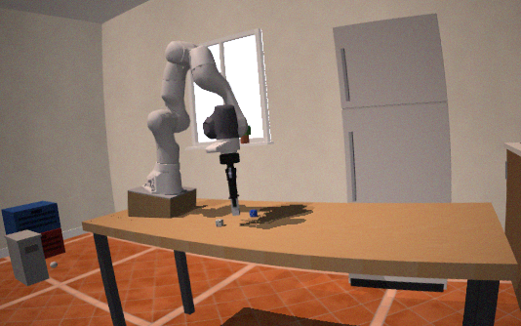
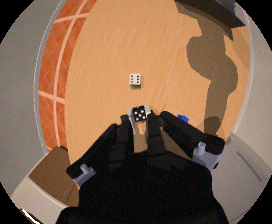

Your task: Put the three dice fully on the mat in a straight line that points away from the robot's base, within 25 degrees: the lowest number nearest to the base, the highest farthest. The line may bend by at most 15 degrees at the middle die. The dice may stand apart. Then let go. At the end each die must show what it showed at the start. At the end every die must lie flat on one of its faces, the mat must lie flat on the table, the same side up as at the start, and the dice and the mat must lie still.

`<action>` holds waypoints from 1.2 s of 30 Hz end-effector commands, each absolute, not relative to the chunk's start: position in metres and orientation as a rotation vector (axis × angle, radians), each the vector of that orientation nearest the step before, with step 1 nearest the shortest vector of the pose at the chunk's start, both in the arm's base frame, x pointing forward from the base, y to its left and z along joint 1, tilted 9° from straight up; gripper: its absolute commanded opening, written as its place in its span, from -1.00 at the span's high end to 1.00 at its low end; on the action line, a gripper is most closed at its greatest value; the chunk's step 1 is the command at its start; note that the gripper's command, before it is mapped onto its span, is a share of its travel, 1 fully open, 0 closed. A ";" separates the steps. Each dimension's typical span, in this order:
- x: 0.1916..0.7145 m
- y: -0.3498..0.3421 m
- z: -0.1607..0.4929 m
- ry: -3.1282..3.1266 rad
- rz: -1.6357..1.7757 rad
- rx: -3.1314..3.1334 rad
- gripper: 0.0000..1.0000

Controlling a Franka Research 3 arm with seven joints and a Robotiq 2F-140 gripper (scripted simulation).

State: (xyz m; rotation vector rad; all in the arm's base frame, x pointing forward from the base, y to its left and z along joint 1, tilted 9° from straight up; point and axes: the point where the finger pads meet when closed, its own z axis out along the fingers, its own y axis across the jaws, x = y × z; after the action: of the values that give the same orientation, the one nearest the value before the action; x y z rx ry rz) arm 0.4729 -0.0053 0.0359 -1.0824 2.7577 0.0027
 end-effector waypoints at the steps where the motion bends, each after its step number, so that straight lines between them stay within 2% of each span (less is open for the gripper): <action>1: 0.463 -0.004 0.059 2.802 0.012 -1.042 0.75; 10: 0.458 -0.006 0.093 2.802 0.012 -1.042 0.75; 22: 0.458 -0.005 0.095 2.804 0.012 -1.037 0.75; 25: 0.471 0.031 0.100 2.872 0.023 -0.835 0.75; 36: 0.478 0.058 0.104 2.910 0.033 -0.695 0.75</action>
State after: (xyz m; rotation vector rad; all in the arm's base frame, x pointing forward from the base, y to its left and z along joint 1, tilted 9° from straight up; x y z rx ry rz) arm 0.4775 0.0537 0.1037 -0.9079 2.8322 0.0495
